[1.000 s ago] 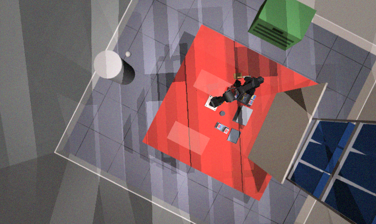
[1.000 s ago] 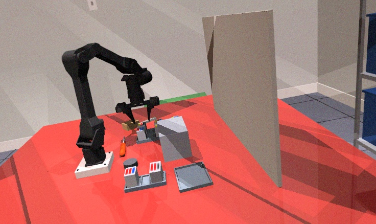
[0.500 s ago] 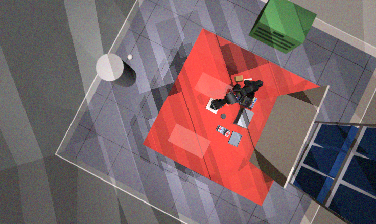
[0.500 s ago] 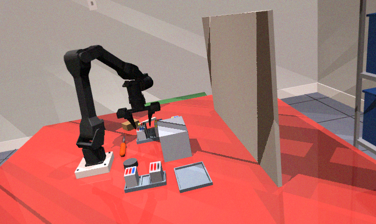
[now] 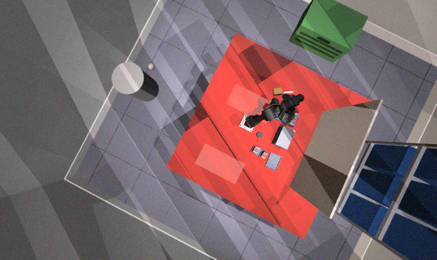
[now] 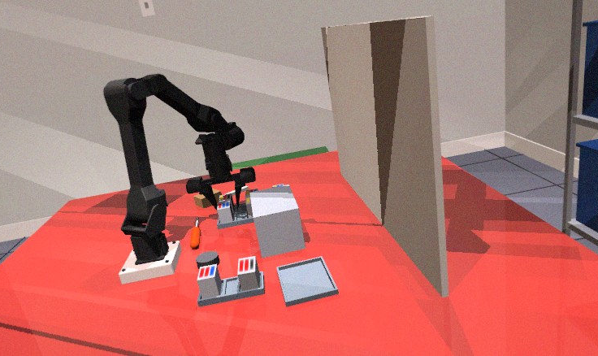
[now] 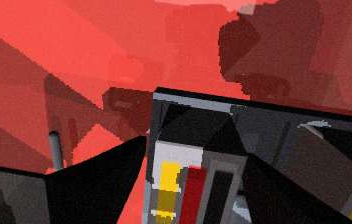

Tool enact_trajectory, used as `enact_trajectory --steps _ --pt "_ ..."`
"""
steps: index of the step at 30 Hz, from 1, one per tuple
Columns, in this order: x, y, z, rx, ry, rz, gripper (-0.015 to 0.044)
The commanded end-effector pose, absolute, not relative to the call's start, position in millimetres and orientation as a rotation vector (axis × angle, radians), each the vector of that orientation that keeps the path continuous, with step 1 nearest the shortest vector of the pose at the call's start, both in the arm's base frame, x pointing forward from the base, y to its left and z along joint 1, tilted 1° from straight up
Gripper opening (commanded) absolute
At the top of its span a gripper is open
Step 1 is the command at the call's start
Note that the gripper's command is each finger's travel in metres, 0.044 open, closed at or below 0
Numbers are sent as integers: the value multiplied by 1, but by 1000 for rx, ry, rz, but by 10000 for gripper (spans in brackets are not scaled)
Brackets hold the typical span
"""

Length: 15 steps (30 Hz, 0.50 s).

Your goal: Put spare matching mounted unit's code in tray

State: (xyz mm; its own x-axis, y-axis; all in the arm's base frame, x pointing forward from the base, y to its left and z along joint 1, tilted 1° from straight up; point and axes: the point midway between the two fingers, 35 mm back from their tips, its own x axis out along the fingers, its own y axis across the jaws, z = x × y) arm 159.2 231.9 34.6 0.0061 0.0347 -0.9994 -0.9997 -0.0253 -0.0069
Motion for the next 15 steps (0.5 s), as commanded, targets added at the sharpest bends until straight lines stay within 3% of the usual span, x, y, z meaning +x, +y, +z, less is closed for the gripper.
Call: enact_trajectory --steps 1,10,15 --pt "159 232 35 -1205 1167 1239 195" --pt "159 232 35 -1205 1167 1239 115" --pt "159 232 35 -1205 1167 1239 0"
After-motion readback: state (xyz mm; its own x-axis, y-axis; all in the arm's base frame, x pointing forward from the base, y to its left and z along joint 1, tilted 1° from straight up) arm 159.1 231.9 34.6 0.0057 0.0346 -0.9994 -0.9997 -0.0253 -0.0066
